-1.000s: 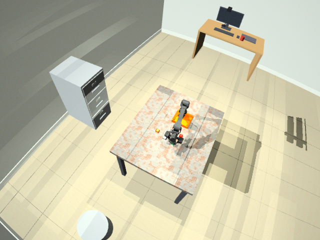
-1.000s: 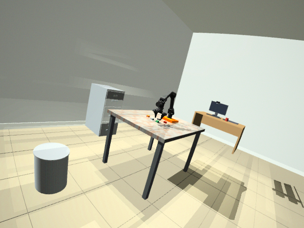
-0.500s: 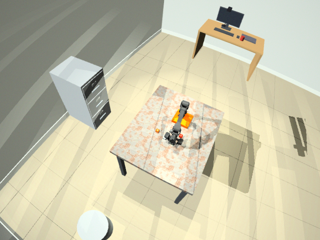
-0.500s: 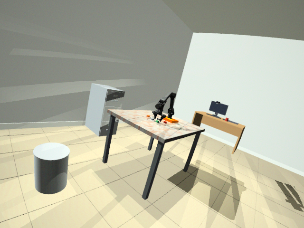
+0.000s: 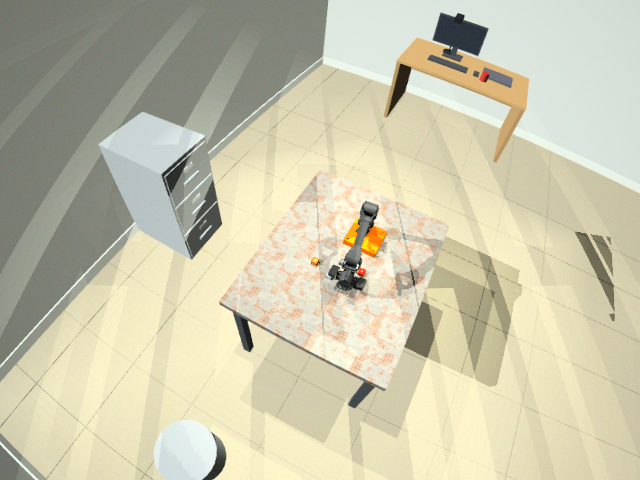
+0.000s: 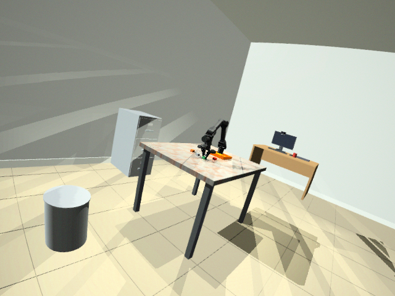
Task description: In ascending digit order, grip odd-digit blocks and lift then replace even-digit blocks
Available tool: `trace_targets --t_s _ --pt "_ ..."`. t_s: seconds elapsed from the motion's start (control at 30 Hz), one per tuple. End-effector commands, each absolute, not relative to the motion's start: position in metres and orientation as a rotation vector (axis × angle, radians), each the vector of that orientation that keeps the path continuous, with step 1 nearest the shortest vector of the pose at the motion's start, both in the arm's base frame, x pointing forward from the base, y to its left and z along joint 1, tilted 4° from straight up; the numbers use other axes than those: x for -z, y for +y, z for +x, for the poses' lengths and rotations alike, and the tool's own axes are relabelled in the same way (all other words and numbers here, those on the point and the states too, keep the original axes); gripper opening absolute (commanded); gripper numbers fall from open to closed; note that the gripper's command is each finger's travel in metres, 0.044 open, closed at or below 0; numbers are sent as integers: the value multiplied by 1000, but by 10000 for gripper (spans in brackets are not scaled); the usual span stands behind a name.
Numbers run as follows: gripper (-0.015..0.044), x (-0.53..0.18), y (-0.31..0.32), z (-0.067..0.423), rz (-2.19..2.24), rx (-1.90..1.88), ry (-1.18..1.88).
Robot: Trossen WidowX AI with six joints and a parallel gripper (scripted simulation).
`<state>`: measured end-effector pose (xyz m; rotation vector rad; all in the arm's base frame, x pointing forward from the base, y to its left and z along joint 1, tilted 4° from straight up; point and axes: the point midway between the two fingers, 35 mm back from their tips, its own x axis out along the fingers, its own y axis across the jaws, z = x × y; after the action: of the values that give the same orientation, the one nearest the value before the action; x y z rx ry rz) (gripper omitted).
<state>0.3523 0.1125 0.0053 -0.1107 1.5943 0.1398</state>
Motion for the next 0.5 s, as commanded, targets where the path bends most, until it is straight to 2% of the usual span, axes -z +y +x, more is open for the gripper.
trace_targets --t_s 0.0,0.4,0.47 --pt "120 -5 113 352 -106 -139 1595" --pt "120 -5 113 352 -106 -139 1595" --pt "172 -5 113 352 -106 -139 1595"
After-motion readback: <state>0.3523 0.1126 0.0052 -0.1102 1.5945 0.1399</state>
